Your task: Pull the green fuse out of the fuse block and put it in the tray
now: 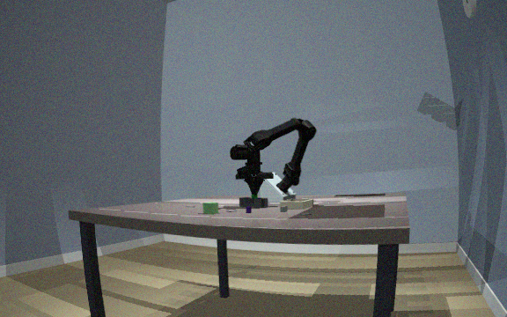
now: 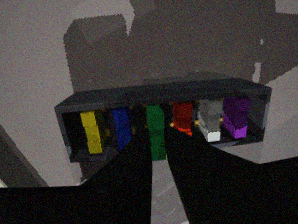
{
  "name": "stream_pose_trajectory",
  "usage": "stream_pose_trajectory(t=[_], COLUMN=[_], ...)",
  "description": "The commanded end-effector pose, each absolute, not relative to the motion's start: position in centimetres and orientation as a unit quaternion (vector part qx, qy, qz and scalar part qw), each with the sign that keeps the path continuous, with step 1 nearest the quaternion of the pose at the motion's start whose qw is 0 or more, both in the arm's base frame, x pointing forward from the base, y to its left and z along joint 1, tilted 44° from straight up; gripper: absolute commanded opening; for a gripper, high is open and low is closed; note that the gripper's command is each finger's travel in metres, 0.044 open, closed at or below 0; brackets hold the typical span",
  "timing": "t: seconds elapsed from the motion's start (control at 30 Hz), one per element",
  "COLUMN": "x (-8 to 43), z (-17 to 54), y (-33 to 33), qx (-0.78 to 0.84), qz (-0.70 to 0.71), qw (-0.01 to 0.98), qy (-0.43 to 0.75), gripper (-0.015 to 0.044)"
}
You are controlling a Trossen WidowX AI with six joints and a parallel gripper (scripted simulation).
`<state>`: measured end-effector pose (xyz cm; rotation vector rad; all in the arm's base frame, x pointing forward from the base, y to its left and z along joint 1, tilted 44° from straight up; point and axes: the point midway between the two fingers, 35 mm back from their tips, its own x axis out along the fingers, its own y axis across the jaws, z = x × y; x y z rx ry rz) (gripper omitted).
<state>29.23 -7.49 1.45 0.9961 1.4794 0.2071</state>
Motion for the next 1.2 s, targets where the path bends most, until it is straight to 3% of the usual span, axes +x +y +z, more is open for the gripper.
stream_pose_trajectory(t=[0.0,1.17], x=[29.1,28.8], z=[1.6,2.9], y=[-7.7,-8.8], qx=[0.431,0.432], qz=[0.090,0.090], qw=[0.624,0.623], qy=[0.646,0.646], gripper=[0.0000,0.0000])
